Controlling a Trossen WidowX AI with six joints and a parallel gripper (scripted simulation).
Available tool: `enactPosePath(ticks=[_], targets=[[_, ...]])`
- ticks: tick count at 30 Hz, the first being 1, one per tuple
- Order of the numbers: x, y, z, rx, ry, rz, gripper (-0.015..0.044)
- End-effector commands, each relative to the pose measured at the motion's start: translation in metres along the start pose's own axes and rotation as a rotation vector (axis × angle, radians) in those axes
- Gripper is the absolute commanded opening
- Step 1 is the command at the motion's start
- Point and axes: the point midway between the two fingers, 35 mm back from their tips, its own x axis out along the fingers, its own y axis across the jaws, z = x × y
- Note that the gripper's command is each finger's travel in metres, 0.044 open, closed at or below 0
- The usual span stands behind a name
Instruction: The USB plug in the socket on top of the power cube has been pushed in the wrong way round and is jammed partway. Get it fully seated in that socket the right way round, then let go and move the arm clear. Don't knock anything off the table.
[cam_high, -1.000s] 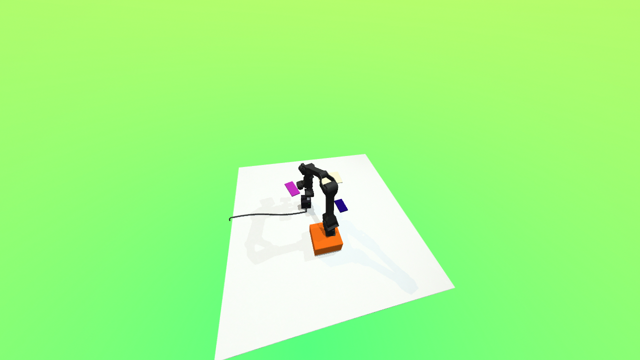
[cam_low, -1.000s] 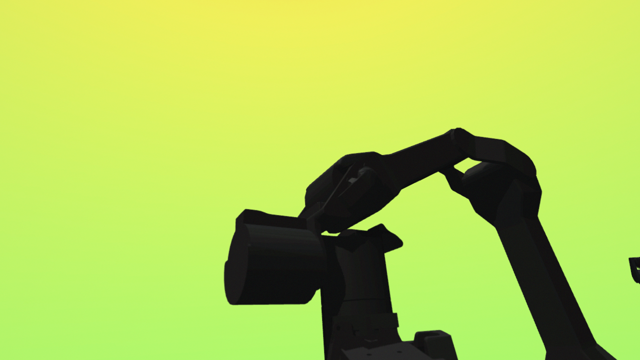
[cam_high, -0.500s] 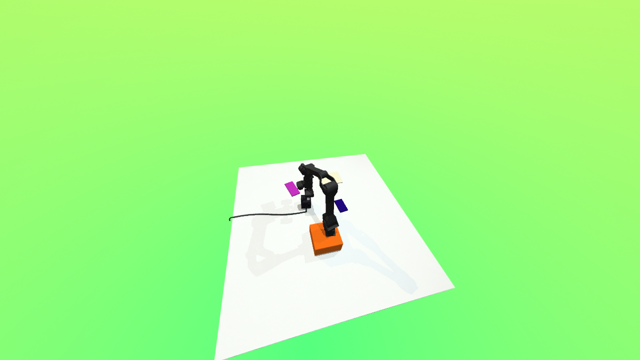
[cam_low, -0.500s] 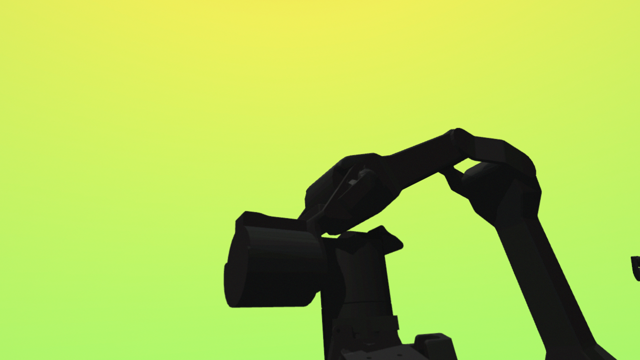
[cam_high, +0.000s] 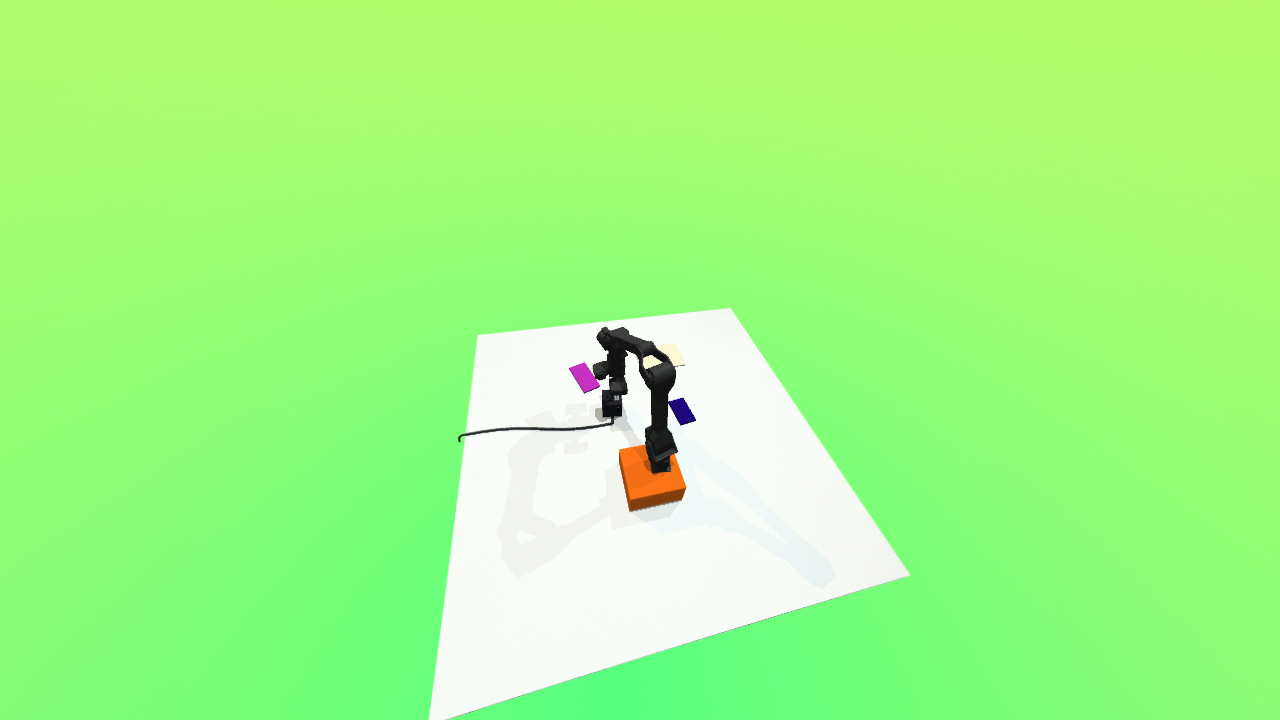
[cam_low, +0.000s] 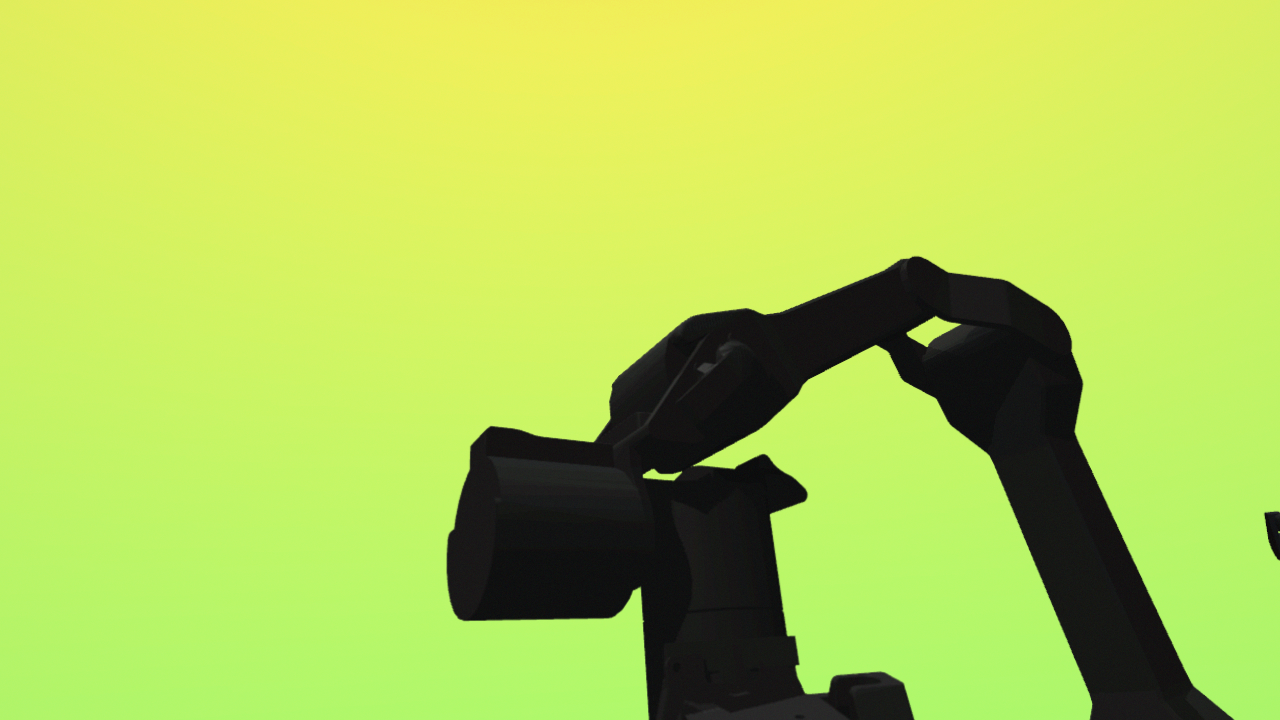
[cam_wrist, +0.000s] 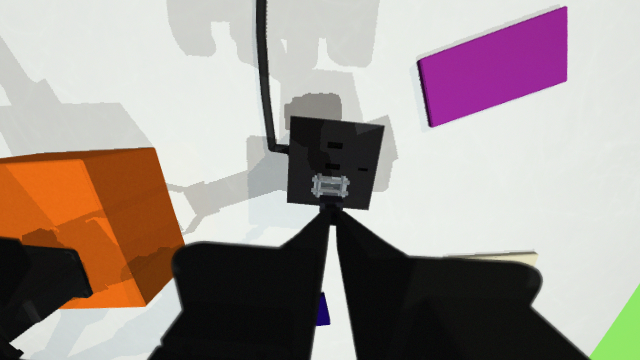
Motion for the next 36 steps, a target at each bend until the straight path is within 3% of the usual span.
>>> enactPosePath(ticks=[1,36], targets=[[0.0007,-0.0002,0.0002,0.006,0.0,-0.001,0.0],[0.0049,-0.0004,0.0011,0.015,0.0,-0.001,0.0]])
